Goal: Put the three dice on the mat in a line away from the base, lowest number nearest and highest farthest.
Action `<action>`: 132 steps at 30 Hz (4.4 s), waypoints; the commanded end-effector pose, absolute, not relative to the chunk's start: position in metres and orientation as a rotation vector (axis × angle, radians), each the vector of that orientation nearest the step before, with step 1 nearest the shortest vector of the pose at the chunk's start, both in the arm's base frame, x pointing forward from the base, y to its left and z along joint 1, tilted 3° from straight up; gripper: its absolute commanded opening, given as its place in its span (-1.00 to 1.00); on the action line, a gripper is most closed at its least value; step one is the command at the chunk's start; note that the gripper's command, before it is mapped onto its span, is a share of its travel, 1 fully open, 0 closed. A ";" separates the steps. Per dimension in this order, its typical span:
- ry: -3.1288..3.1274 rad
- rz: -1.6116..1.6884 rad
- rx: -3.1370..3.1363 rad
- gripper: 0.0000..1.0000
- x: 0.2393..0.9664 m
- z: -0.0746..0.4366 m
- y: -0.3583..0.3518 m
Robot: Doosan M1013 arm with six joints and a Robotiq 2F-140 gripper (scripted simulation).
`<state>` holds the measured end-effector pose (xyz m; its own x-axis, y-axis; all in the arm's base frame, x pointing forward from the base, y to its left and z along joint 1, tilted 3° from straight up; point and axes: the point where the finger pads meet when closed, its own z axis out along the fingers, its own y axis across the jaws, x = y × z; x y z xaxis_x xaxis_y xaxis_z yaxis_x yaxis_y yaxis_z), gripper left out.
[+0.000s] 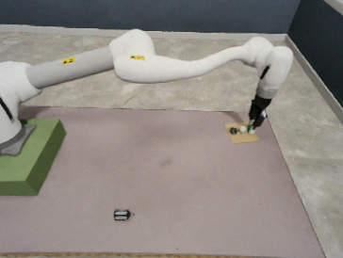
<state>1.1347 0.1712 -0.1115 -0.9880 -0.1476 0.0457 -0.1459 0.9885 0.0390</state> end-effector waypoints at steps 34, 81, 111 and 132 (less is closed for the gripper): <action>-3.086 -0.056 0.228 -0.51 1.135 -0.109 0.172; -3.086 -0.056 0.228 -0.51 1.135 -0.112 0.172; -3.086 -0.056 0.228 -0.51 1.135 -0.113 0.172; -3.086 -0.056 0.228 -0.43 1.135 -0.113 0.172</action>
<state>1.1346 0.1720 -0.1150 -0.9880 -0.1477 0.0457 -0.1460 0.9885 0.0390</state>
